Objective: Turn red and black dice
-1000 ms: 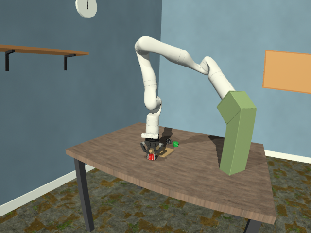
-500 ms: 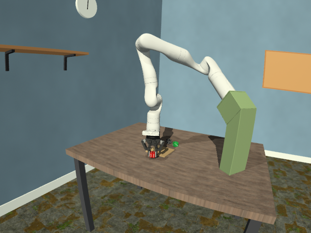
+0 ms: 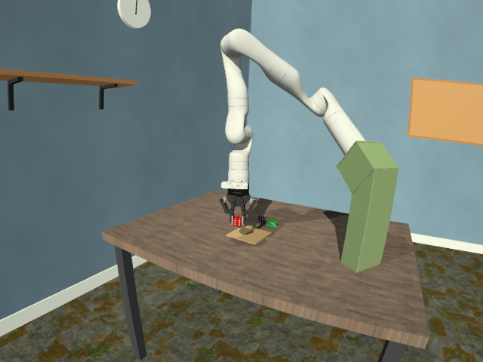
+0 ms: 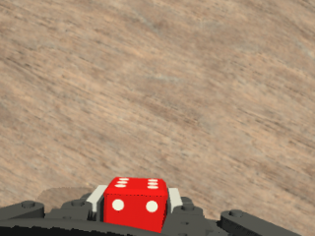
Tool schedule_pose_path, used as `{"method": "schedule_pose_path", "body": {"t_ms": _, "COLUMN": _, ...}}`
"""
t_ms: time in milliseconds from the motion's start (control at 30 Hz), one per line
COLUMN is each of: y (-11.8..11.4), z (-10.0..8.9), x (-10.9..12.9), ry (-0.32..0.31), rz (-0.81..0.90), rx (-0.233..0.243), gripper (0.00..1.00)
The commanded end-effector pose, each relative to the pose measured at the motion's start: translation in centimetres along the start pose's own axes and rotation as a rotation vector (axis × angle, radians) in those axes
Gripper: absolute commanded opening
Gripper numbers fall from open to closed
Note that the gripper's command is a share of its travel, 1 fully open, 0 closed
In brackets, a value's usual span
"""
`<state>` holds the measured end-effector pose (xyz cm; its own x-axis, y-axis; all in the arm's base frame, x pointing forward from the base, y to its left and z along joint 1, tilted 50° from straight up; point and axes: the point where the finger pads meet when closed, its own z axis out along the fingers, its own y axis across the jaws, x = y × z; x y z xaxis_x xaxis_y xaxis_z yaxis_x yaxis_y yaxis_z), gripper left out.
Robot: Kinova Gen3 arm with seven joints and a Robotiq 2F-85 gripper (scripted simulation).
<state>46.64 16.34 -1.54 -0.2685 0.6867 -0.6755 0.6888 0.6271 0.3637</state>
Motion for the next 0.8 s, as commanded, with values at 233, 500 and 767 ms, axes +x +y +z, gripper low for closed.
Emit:
{"method": "schedule_pose_path", "body": {"t_ms": 233, "y": 0.5, "z": -1.1, "x": 0.8, "ry": 0.011, "rz": -0.012, "rx": -0.018, "gripper": 0.26}}
{"method": "schedule_pose_path", "body": {"t_ms": 500, "y": -0.1, "z": -0.8, "x": -0.1, "ry": 0.009, "rz": 0.011, "rx": -0.014, "gripper": 0.26}}
{"method": "schedule_pose_path", "body": {"t_ms": 767, "y": -2.8, "z": -0.2, "x": -3.9, "ry": 0.002, "rz": 0.111, "rx": -0.002, "gripper": 0.26}}
